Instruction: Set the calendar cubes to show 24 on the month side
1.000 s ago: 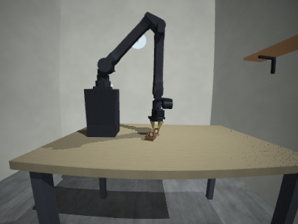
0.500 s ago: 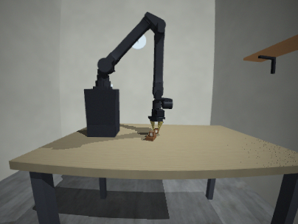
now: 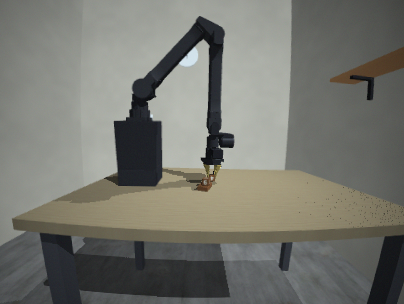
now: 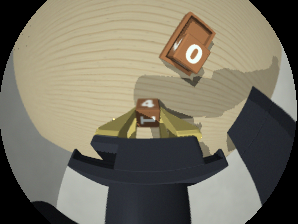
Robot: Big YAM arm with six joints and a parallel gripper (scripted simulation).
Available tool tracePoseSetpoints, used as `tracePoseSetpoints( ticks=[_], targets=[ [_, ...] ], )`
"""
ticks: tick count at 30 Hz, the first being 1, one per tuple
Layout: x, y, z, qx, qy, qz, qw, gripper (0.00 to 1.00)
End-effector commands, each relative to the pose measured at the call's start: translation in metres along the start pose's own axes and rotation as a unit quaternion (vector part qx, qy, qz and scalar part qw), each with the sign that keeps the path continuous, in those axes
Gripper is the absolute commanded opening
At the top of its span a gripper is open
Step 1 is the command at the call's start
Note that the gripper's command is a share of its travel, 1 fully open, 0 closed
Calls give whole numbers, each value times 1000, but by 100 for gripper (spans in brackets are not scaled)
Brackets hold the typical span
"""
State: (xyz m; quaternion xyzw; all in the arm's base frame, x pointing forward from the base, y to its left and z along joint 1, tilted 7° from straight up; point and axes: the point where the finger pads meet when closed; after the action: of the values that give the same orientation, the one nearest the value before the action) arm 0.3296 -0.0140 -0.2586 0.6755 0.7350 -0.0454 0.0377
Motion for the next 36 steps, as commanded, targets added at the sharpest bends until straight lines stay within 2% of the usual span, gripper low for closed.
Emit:
tracePoseSetpoints(
  ticks=[1, 36],
  targets=[
    [2, 4, -3, -10, -2, -13, 1000, 25],
    [3, 1, -3, -8, -2, -15, 1000, 25]
  ],
)
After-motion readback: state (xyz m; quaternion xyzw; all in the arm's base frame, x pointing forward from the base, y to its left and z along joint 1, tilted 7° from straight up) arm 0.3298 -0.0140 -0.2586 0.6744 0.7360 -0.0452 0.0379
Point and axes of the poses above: the point where the finger pads meet when closed, its own z axis out along the fingers, its own y axis across the jaws, x = y × z, and after that the axes turned 2 degrees about -z, right-handed
